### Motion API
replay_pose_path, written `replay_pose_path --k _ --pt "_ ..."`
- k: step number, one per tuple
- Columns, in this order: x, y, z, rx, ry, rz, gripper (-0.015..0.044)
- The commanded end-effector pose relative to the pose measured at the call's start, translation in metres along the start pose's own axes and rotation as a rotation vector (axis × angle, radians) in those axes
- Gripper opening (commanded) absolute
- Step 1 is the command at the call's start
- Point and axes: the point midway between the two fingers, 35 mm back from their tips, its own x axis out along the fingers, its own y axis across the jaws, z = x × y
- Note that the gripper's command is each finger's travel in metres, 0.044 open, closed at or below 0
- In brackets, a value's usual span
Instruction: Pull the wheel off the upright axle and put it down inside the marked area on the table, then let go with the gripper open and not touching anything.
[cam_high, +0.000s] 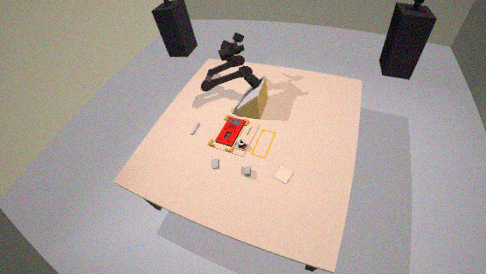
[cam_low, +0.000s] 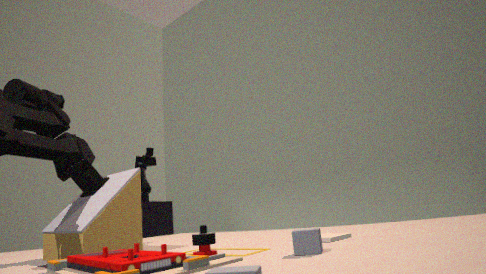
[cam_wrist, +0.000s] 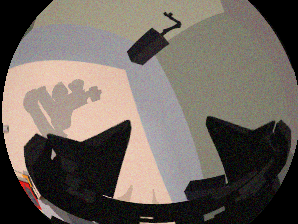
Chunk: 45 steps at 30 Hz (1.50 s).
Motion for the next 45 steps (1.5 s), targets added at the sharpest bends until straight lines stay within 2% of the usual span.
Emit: replay_pose_path --k 1,4,13,20,26,35,45 --pt "0.0 -0.002 0.001 0.001 -0.004 -0.007 0.0374" --pt "-0.004 -0.027 0.007 0.031 -0.045 -0.116 0.03" --pt "-0.056 -0.136 0.006 0.264 -0.104 -0.576 0.03" --pt "-0.129 -0.2 -0.009 0.416 -0.143 -0.955 0.03" --pt "-0.212 -0.233 -0.03 0.538 -0.171 -1.303 0.03" --pt "-0.346 -0.226 -0.068 0.718 -0.202 -1.815 0.03" --pt "-0.479 -0.145 -0.107 0.931 -0.206 -2.378 0.03"
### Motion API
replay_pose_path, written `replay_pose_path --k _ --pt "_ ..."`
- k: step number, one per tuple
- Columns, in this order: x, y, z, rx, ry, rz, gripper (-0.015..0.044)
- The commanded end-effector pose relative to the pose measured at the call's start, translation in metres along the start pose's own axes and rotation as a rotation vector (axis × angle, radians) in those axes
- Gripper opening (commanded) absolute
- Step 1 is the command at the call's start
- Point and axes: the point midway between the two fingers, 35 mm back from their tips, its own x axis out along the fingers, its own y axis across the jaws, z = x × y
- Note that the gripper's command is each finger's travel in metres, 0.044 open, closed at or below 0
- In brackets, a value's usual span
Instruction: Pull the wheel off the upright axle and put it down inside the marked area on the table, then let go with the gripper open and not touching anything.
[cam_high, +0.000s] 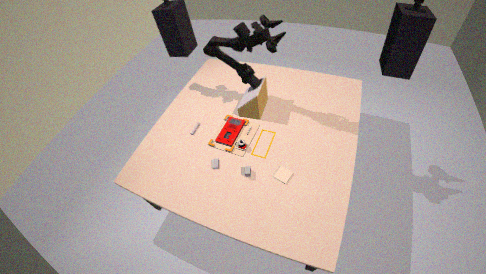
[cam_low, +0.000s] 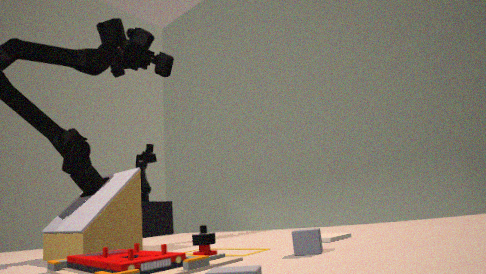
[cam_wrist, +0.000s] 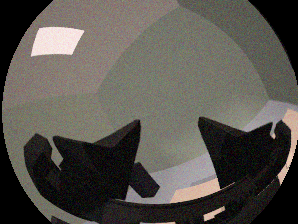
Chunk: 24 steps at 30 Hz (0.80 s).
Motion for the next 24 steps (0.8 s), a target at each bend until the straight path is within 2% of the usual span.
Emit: replay_pose_path --k 1,6,11,17,24 --pt "0.0 -0.068 0.018 0.069 -0.017 -0.251 0.03" --pt "-0.018 -0.148 0.03 0.152 -0.015 -0.542 0.03" --pt "-0.053 -0.222 0.033 0.231 0.01 -0.82 0.03" --pt "-0.113 -0.298 0.023 0.328 0.086 -1.14 0.03" --pt "-0.199 -0.362 -0.004 0.445 0.26 -1.485 0.03"
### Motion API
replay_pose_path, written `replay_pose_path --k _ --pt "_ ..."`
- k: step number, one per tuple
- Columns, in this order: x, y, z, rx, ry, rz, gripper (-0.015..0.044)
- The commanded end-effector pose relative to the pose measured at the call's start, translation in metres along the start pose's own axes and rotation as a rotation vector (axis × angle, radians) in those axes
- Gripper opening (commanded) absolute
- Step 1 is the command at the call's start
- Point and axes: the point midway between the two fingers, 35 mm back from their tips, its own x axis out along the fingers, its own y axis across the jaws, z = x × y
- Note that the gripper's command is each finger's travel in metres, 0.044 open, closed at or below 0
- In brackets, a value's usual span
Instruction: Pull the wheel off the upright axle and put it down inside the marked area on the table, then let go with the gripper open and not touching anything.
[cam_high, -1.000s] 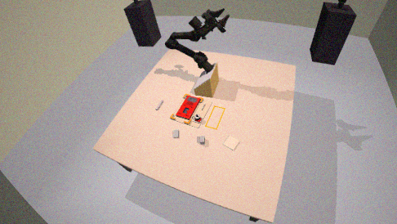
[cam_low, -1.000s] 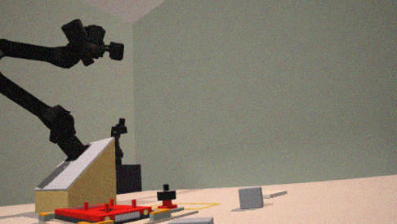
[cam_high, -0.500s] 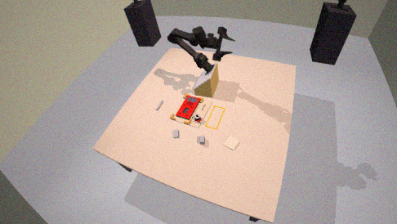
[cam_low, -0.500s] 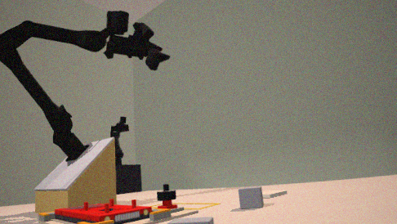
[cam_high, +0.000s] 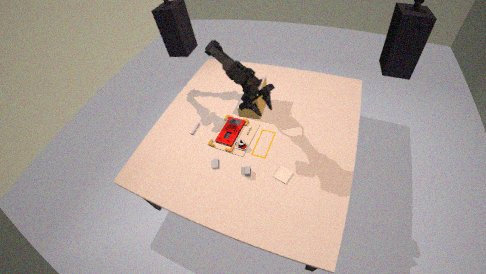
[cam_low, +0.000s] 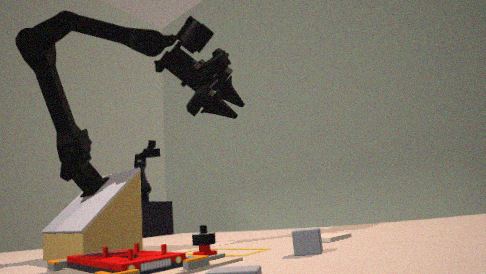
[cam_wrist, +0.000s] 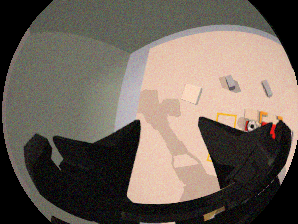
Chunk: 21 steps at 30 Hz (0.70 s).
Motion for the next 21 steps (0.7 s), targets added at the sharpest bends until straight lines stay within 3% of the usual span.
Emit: replay_pose_path --k 1,13,21 --pt "0.023 -0.06 0.001 0.012 0.094 -0.213 0.03" --pt "0.042 -0.221 -0.023 0.049 0.446 -0.734 0.03" --pt "0.041 -0.228 -0.026 0.047 0.467 -0.756 0.03"
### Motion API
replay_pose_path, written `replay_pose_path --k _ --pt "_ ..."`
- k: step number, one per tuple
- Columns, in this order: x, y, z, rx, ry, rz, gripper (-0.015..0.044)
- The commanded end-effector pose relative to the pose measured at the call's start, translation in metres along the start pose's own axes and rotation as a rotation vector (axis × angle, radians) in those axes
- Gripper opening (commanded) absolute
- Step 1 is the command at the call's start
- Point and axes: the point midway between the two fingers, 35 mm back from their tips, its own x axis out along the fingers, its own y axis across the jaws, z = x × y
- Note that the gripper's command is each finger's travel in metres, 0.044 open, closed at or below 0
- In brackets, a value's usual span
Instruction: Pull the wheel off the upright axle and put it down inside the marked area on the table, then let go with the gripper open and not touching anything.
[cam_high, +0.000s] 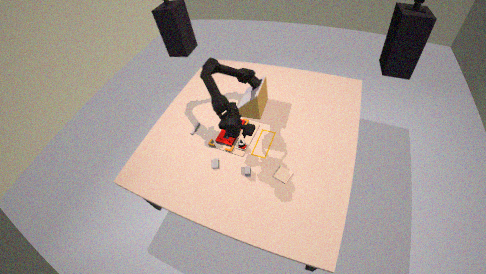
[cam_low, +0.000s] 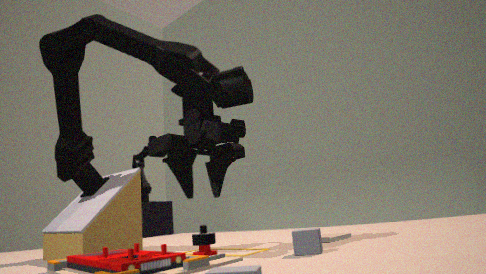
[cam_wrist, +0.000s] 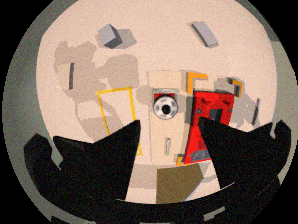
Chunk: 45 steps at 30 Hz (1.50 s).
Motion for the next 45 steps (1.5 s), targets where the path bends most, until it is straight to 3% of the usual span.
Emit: replay_pose_path --k 1,7,15,20,23,33,39,45 --pt "-0.001 0.0 -0.002 -0.013 -0.002 -0.015 0.03" --pt "0.004 0.0 -0.007 -0.013 -0.002 -0.015 0.03" --pt "0.067 -0.001 -0.007 -0.013 -0.002 -0.018 0.03" --pt "0.073 -0.001 -0.008 -0.013 -0.002 -0.018 0.03" --pt "0.071 -0.003 -0.011 -0.007 0.016 -0.015 0.0221" --pt "0.071 -0.003 -0.011 -0.007 0.016 -0.015 0.0155" --pt "0.07 -0.002 -0.011 -0.007 0.016 -0.015 0.0" --pt "0.068 -0.002 -0.011 -0.007 0.015 -0.015 0.0"
